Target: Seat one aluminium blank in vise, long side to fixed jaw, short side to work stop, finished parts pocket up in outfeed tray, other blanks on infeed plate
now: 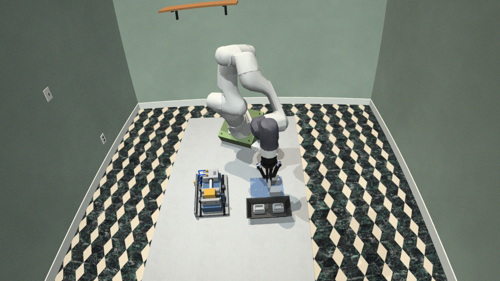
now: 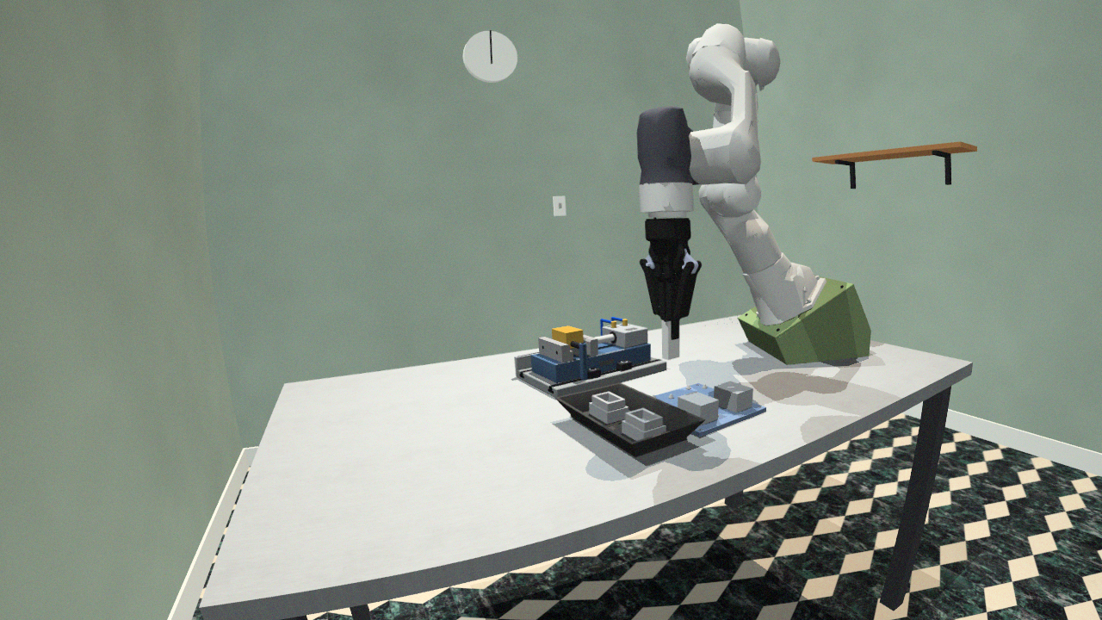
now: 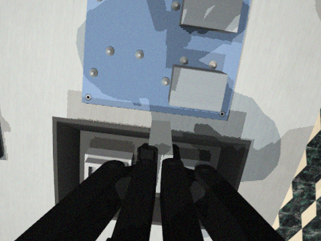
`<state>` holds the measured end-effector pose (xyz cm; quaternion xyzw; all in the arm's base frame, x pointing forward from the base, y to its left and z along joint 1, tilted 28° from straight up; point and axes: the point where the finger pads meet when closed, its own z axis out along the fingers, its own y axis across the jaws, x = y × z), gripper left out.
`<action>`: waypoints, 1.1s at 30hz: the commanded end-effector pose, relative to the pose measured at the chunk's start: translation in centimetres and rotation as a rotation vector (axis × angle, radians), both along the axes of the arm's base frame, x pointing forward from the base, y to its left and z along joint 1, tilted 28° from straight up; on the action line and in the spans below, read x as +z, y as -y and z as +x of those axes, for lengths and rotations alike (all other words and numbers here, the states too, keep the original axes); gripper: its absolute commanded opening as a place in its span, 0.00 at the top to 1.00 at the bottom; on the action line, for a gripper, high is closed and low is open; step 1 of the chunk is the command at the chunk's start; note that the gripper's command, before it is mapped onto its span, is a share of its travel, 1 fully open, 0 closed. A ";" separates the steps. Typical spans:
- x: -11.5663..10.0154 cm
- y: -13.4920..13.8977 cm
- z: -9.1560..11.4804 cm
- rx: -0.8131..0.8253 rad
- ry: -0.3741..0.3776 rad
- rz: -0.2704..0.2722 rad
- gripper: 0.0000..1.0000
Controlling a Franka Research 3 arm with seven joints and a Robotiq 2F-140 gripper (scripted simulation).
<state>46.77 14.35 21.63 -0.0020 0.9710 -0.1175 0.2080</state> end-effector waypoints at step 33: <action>5.8 -1.5 -2.7 -0.004 0.001 0.003 1.00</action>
